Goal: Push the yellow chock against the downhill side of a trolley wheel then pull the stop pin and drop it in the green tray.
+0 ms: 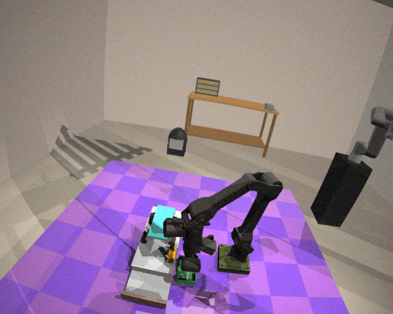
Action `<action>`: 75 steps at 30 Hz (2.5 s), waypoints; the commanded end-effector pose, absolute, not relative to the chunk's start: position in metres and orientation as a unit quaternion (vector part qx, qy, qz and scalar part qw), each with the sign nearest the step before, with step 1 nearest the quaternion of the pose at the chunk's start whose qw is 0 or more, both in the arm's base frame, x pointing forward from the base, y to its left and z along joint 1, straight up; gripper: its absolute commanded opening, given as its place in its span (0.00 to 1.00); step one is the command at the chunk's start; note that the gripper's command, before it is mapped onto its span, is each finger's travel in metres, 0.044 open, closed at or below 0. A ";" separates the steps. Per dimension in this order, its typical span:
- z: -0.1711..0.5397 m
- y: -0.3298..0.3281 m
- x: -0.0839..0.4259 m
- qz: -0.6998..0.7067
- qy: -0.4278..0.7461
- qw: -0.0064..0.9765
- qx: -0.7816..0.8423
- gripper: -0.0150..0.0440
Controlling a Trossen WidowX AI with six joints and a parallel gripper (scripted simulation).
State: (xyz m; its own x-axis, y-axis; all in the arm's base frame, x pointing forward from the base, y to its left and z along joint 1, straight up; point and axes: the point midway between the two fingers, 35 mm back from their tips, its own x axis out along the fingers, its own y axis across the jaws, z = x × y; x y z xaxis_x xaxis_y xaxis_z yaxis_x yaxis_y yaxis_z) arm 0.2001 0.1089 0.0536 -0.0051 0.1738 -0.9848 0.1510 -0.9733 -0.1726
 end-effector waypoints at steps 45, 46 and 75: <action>0.039 0.090 0.204 0.699 -0.115 0.008 -0.706 0.83; 0.039 0.090 0.204 0.699 -0.115 0.008 -0.706 0.83; 0.117 0.089 0.203 0.698 -0.117 0.008 -0.706 1.00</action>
